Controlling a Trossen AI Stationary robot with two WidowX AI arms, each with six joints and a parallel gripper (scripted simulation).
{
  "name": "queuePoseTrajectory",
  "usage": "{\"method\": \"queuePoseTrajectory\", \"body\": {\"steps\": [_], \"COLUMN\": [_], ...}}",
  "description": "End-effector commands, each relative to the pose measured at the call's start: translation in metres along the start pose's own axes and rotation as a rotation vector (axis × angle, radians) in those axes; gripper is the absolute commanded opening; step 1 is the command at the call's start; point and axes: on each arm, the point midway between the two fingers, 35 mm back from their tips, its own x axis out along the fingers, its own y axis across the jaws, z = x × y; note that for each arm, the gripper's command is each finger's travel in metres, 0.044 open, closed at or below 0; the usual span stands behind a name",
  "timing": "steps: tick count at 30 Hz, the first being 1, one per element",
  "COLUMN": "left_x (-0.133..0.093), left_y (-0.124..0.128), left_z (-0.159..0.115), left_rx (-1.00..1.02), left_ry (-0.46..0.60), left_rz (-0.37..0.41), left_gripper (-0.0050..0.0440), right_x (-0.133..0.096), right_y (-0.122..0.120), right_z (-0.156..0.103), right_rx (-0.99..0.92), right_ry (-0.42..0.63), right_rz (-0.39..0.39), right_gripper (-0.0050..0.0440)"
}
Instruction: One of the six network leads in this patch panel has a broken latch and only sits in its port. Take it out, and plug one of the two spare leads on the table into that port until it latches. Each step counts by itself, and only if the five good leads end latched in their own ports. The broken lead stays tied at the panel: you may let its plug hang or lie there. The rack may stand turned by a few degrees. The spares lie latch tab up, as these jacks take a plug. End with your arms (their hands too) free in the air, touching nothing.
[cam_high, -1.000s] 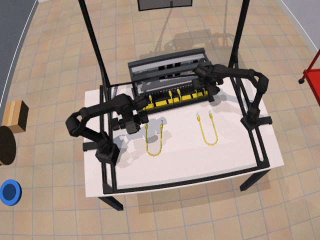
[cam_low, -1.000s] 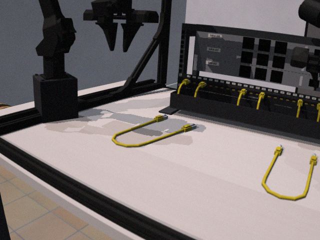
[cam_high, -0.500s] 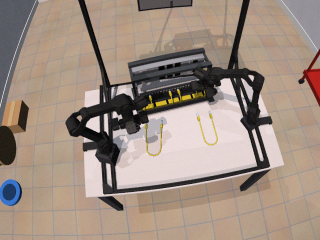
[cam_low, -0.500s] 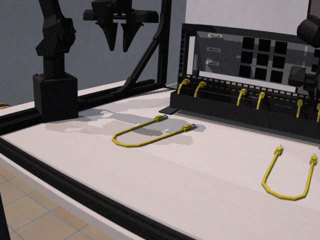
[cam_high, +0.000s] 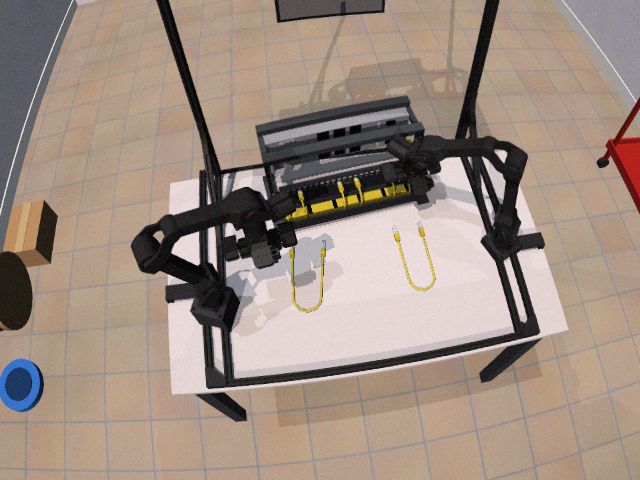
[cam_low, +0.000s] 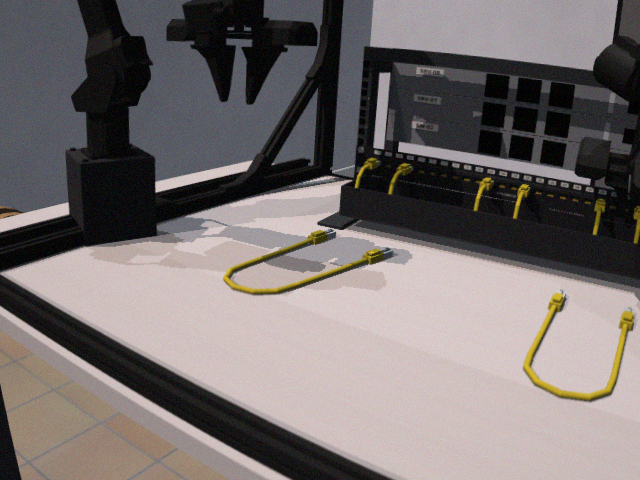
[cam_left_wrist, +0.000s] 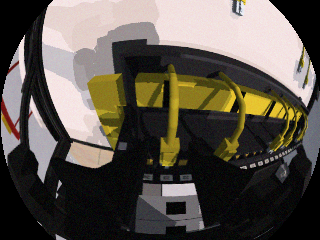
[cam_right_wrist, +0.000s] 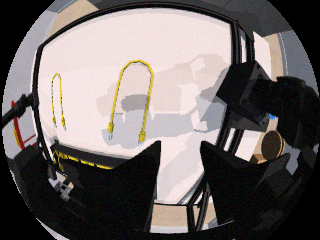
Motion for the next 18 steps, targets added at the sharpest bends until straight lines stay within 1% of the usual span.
{"method": "queuePoseTrajectory", "body": {"steps": [1, 13, 14, 18], "left_x": [0.0036, 0.0036, 0.0018, 0.0018], "left_y": [0.0005, 0.0005, 0.0003, 0.0003], "left_z": [0.0018, 0.0018, 0.0006, 0.0006], "left_rx": [-0.006, -0.006, -0.001, -0.001], "left_ry": [-0.008, -0.008, -0.002, -0.002], "left_rz": [0.004, 0.004, 0.003, 0.003], "left_gripper": [0.0176, 0.0176, 0.0000, 0.0000], "right_x": [0.0000, 0.0000, 0.0000, 0.0000], "right_y": [0.0000, 0.0000, 0.0000, 0.0000], "right_z": [0.0000, 0.0000, 0.0000, 0.0000], "right_rx": [0.000, 0.000, 0.000, 0.000], "right_ry": [0.000, 0.000, 0.000, 0.000], "right_rz": [0.000, 0.000, 0.000, 0.000], "right_gripper": [0.0176, 0.0176, 0.0176, 0.0176]}}
